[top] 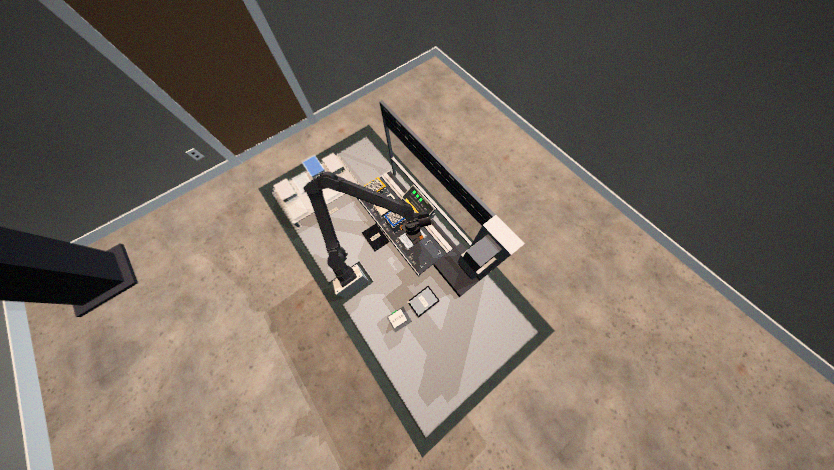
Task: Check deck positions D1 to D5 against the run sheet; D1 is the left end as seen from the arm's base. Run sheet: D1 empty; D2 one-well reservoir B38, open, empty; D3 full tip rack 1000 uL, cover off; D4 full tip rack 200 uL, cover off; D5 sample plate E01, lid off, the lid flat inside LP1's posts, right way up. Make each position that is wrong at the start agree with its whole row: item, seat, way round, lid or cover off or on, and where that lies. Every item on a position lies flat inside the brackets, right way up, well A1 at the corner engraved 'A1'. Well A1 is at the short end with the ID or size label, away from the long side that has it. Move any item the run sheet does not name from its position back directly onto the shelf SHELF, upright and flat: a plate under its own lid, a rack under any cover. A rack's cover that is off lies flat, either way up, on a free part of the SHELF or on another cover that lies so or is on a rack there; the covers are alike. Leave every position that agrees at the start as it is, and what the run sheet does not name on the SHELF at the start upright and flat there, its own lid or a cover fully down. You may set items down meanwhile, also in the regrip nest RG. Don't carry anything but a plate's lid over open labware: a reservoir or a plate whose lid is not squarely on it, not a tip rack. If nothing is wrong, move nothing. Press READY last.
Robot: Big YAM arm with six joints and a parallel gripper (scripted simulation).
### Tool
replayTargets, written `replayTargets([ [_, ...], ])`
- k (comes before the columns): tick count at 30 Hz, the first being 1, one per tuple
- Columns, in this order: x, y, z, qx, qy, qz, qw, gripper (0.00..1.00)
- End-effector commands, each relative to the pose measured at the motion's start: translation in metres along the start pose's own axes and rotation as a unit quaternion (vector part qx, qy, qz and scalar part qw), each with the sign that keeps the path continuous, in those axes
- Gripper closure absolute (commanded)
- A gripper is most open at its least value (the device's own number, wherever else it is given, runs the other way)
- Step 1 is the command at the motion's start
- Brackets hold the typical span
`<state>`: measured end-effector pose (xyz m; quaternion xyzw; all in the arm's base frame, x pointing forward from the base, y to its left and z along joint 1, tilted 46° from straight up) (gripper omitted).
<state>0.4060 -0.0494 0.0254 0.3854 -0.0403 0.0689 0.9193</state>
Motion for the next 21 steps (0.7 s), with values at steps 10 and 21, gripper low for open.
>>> replayTargets([
  [10,0.017,-0.002,0.045,-0.014,-0.028,0.015,0.999,1.00],
  [21,0.016,-0.001,0.064,-0.015,-0.028,0.015,0.999,1.00],
])
Point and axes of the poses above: the point where the finger pads meet when closed, its own z axis back along the fingers, its own y axis across the jaws, x = y × z, the point moved 7 cm from there along z, back along the fingers, and after that the axes turned 9 degrees about z, right-handed, at the moved point
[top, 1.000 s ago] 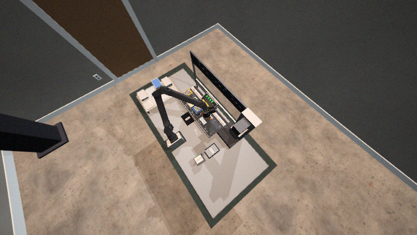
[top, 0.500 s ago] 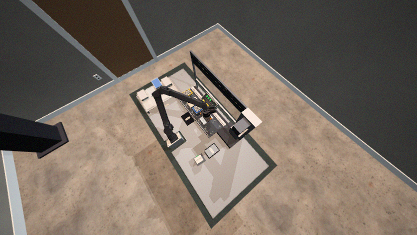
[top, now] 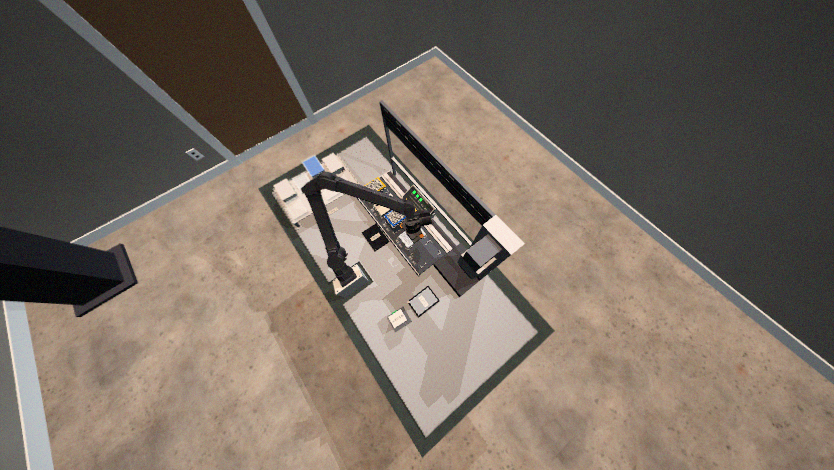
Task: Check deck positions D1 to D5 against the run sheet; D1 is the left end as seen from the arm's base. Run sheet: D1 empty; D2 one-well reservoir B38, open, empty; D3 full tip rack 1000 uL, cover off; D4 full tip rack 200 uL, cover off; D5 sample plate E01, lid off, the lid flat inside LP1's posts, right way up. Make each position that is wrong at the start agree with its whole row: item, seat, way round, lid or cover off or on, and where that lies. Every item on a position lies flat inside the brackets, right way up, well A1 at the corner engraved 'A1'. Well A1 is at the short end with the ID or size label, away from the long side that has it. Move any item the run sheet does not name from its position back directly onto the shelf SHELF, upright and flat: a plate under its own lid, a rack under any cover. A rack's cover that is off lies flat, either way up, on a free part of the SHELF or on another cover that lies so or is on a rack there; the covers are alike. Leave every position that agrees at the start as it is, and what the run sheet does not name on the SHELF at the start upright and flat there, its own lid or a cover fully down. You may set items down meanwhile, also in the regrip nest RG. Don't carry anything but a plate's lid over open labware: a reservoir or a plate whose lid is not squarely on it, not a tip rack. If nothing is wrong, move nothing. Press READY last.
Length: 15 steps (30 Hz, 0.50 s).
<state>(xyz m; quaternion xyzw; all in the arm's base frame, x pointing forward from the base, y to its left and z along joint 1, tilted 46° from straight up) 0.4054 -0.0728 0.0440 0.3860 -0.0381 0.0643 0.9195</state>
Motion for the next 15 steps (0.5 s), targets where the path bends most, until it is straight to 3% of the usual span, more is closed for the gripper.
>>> replayTargets([
  [1,0.017,0.002,0.034,-0.015,-0.029,0.020,0.999,1.00],
  [15,0.016,0.002,0.057,-0.017,-0.029,0.021,0.999,1.00],
])
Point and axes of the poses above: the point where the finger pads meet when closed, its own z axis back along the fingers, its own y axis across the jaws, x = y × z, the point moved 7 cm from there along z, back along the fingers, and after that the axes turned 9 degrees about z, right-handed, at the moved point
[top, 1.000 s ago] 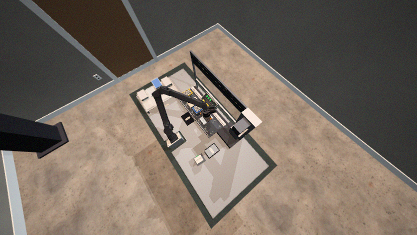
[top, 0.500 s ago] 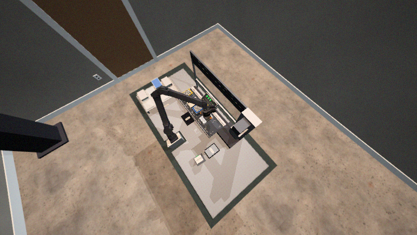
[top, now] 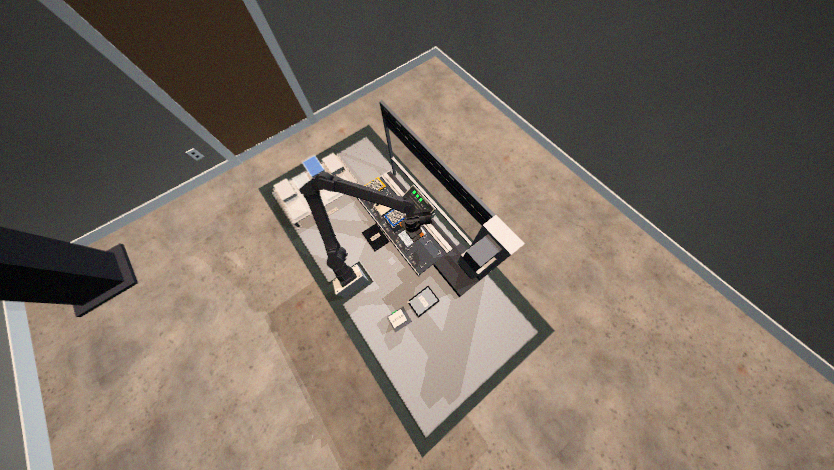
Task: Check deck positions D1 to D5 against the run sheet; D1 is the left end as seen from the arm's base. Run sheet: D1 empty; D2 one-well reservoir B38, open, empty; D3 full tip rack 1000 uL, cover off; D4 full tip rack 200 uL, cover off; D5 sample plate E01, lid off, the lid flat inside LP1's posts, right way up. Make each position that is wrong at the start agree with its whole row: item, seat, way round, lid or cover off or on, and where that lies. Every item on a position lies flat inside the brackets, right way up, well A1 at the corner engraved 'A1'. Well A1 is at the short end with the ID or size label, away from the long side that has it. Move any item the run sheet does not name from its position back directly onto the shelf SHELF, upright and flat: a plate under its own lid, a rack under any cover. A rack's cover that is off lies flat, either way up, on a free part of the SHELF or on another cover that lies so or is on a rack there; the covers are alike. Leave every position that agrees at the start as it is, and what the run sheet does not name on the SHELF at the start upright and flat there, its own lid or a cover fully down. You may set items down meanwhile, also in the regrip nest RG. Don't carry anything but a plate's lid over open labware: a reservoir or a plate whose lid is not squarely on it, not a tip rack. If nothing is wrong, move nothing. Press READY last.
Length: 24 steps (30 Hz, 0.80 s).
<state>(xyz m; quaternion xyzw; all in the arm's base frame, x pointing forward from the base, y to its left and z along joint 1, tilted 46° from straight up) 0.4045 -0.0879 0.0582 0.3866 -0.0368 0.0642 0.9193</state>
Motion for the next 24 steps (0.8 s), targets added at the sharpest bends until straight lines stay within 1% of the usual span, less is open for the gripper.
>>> replayTargets([
  [1,0.016,0.003,0.038,-0.017,-0.030,0.021,0.999,1.00],
  [4,0.016,0.003,0.040,-0.017,-0.030,0.021,0.999,1.00],
  [19,0.015,0.003,0.066,-0.019,-0.030,0.021,0.999,1.00],
  [21,0.015,0.003,0.066,-0.019,-0.030,0.021,0.999,1.00],
  [24,0.015,0.004,0.071,-0.019,-0.030,0.021,0.999,1.00],
])
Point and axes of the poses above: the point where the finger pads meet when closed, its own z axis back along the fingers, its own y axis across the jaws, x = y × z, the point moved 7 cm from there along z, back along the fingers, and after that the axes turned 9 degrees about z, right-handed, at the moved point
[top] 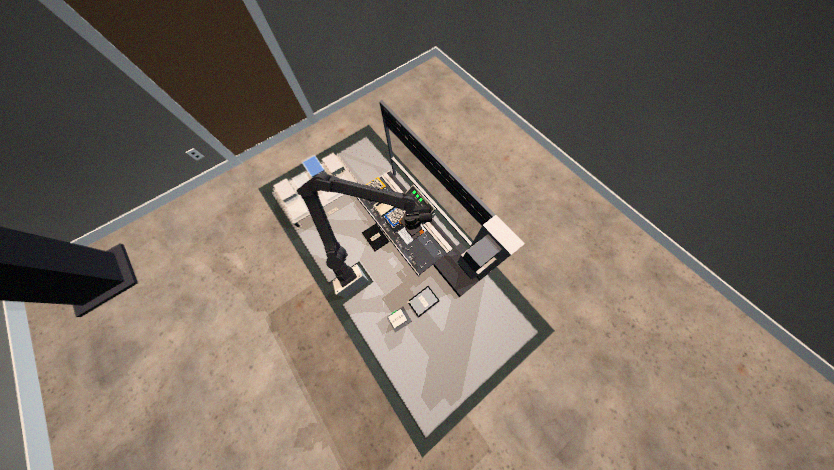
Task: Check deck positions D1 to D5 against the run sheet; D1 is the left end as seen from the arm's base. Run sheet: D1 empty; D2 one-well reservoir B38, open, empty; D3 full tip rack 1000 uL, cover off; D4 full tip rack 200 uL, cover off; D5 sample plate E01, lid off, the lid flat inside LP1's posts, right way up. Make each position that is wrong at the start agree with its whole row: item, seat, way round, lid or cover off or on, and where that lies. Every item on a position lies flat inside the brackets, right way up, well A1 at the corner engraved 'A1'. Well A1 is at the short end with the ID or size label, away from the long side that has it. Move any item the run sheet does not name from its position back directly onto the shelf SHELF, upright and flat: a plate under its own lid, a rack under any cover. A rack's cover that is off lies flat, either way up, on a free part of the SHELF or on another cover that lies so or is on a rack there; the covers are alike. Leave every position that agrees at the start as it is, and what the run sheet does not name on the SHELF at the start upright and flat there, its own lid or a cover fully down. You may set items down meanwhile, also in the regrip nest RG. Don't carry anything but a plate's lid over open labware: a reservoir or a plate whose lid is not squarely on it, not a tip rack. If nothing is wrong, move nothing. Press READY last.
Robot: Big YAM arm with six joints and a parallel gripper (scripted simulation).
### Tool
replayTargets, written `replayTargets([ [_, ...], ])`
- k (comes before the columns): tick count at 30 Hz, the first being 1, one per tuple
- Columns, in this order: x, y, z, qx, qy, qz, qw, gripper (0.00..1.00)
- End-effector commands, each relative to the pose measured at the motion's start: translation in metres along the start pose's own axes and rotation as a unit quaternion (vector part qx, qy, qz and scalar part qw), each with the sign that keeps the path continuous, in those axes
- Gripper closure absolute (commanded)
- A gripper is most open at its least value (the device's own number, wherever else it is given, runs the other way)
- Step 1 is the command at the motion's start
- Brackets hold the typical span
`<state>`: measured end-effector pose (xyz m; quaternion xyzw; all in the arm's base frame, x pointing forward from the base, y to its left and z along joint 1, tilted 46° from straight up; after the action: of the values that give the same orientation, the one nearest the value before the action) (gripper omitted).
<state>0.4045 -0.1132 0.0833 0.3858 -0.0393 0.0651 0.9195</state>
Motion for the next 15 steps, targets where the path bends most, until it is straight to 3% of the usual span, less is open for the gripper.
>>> replayTargets([
  [1,0.014,0.003,0.037,-0.018,-0.028,0.020,0.999,1.00],
  [15,0.013,0.004,0.058,-0.019,-0.028,0.020,0.999,1.00],
])
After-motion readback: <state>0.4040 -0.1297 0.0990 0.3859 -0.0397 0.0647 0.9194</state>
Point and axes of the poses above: the point where the finger pads meet when closed, its own z axis back along the fingers, its own y axis across the jaws, x = y × z, the point moved 7 cm from there along z, back along the fingers, and after that the axes turned 9 degrees about z, right-handed, at the moved point
